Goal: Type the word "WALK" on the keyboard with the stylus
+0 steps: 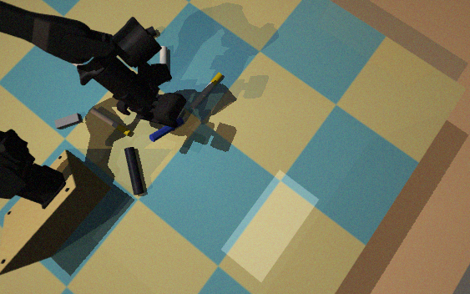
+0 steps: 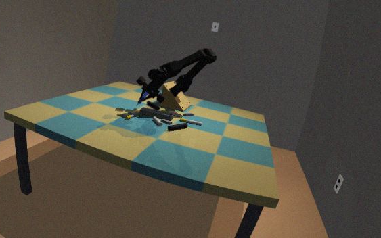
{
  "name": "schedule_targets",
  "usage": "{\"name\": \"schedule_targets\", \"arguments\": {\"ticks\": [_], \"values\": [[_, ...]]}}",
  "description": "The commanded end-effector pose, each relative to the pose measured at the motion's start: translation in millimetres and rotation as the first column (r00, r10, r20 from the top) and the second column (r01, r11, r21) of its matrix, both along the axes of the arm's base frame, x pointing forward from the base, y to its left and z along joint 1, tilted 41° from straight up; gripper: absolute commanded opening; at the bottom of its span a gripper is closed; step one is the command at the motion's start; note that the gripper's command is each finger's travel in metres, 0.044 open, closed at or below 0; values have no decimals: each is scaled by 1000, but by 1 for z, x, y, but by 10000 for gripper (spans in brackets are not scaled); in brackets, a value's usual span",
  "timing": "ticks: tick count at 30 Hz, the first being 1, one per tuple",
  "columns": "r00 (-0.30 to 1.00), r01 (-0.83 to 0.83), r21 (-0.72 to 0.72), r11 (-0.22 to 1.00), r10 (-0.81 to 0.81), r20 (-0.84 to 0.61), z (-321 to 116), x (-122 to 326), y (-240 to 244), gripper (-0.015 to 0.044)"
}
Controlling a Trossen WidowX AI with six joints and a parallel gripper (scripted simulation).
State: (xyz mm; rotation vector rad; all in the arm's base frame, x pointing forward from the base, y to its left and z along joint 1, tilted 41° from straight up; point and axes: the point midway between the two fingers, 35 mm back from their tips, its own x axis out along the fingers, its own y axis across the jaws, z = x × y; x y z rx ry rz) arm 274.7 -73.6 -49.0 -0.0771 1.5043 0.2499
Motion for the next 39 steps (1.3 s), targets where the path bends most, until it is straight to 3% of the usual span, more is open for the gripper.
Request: {"name": "schedule_targets", "arguments": {"ticks": [1, 11, 22, 35, 39], "values": [[990, -138, -56, 989, 138, 1, 16, 10, 9, 0], [877, -480, -162, 862, 477, -60, 53, 23, 40, 0], [623, -777, -243, 581, 764, -167, 100, 27, 77, 0], [222, -953, -274, 133, 919, -325, 159, 18, 119, 0], [200, -956, -273, 108, 921, -334, 163, 17, 121, 0]]}}
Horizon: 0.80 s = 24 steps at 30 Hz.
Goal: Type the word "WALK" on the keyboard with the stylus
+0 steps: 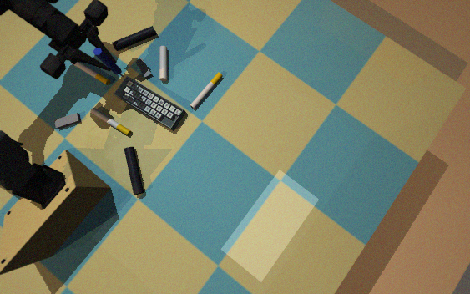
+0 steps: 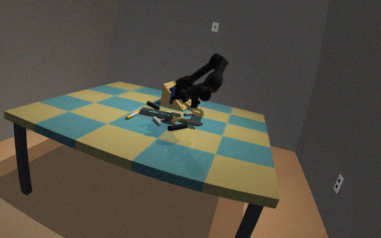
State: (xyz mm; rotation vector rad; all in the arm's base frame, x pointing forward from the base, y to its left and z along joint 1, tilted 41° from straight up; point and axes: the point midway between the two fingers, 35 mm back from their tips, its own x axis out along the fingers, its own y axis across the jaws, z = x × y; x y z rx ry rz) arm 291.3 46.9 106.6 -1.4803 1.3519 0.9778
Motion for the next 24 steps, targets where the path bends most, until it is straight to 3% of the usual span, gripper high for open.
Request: {"name": "schedule_targets", "arguments": {"ticks": [1, 9, 24], "values": [[1000, -28, -17, 999, 29, 6, 7, 0, 1, 0], [1000, -28, -16, 999, 29, 5, -19, 1, 23, 0], [1000, -28, -16, 999, 29, 5, -20, 1, 24, 0]]}}
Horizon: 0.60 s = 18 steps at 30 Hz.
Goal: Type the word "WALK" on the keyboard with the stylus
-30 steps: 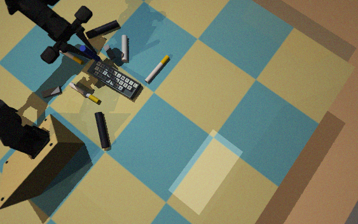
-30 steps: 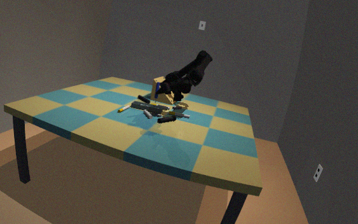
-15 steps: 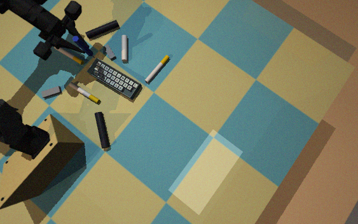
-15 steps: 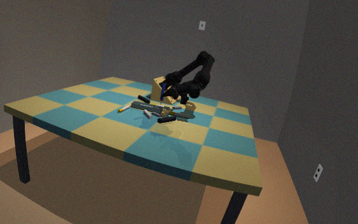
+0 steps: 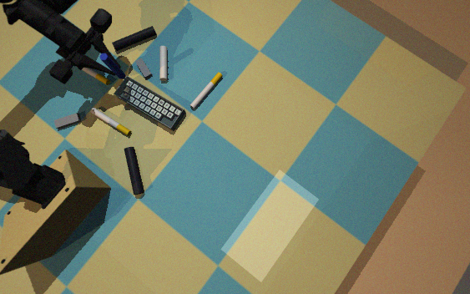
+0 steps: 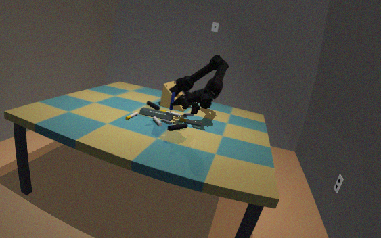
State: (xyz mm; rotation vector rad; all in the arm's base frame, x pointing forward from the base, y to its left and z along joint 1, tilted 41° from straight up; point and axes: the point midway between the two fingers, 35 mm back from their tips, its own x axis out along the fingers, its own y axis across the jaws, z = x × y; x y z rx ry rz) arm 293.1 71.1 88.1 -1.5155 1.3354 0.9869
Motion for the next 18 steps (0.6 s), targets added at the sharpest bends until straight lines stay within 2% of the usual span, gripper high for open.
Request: {"name": "schedule_targets", "arguments": {"ticks": [1, 3, 6, 18], "values": [[1000, 3, -5, 1000, -3, 0, -1, 0, -1, 0], [1000, 3, -5, 1000, -3, 0, -1, 0, -1, 0], [1000, 3, -5, 1000, -3, 0, -2, 0, -2, 79], [1000, 3, -5, 1000, -3, 0, -4, 0, 0, 81]]}}
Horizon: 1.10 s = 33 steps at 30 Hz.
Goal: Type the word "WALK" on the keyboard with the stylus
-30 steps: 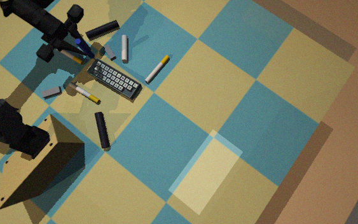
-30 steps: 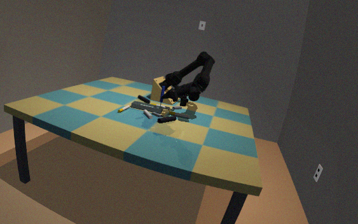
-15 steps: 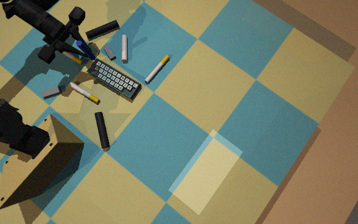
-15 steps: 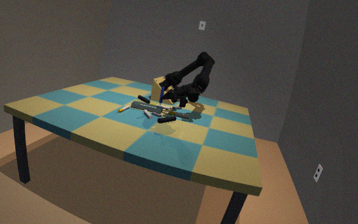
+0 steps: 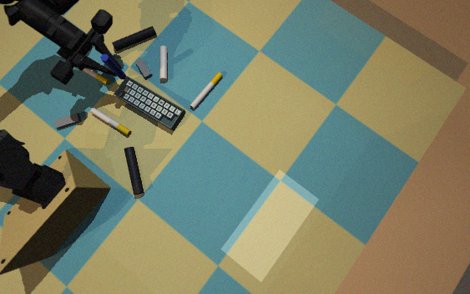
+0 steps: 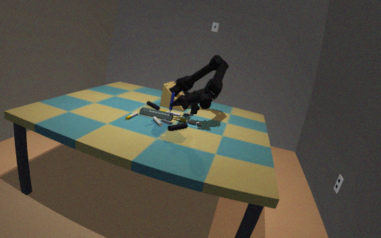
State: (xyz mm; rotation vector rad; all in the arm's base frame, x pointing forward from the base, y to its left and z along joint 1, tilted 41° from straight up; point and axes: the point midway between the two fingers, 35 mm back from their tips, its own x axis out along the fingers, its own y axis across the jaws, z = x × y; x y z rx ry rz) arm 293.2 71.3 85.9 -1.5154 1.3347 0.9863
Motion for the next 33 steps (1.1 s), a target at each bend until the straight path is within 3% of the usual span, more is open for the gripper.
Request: {"name": "schedule_targets", "arguments": {"ticks": [1, 33], "values": [[1000, 3, -5, 1000, -3, -1, -3, 0, 0, 81], [1000, 3, -4, 1000, -3, -1, -14, 0, 10, 81]]}}
